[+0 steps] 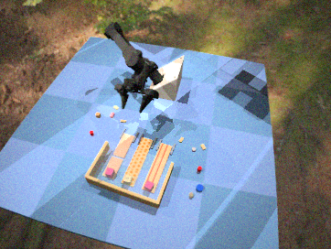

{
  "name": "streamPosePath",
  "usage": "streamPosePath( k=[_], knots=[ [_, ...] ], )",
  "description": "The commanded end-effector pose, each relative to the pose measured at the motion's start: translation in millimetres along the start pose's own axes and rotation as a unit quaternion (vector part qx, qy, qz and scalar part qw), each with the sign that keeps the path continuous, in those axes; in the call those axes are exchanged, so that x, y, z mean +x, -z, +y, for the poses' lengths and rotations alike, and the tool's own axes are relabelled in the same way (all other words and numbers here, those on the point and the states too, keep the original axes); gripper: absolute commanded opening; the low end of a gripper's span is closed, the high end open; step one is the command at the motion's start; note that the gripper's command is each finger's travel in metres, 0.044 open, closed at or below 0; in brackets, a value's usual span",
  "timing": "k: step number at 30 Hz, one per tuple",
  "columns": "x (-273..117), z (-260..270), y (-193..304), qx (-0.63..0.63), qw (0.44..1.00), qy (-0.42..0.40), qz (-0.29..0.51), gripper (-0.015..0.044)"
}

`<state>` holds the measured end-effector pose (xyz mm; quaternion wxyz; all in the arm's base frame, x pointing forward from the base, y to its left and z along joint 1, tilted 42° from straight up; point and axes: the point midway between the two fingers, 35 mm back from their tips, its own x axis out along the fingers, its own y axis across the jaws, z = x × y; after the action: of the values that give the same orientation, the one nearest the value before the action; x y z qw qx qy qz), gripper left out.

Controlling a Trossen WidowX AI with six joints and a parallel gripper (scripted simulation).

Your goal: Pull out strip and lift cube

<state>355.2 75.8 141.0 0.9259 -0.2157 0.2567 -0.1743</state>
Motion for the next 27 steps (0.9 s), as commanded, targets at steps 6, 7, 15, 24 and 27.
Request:
streamPosePath(
  k=[6, 7, 15, 24, 27],
  knots=[
    [-22.2, 34.4, 32.1, -0.144, 0.989, -0.040, 0.004, 0.0400],
    [-22.2, 34.4, 32.1, -0.144, 0.989, -0.040, 0.004, 0.0400],
    [-22.2, 34.4, 32.1, -0.144, 0.989, -0.040, 0.004, 0.0400],
    [-13.0, 38.7, 31.1, -0.144, 0.988, -0.040, 0.029, 0.0295],
    [5.7, 46.2, 31.2, -0.140, 0.986, -0.040, 0.081, 0.0216]
  ],
)
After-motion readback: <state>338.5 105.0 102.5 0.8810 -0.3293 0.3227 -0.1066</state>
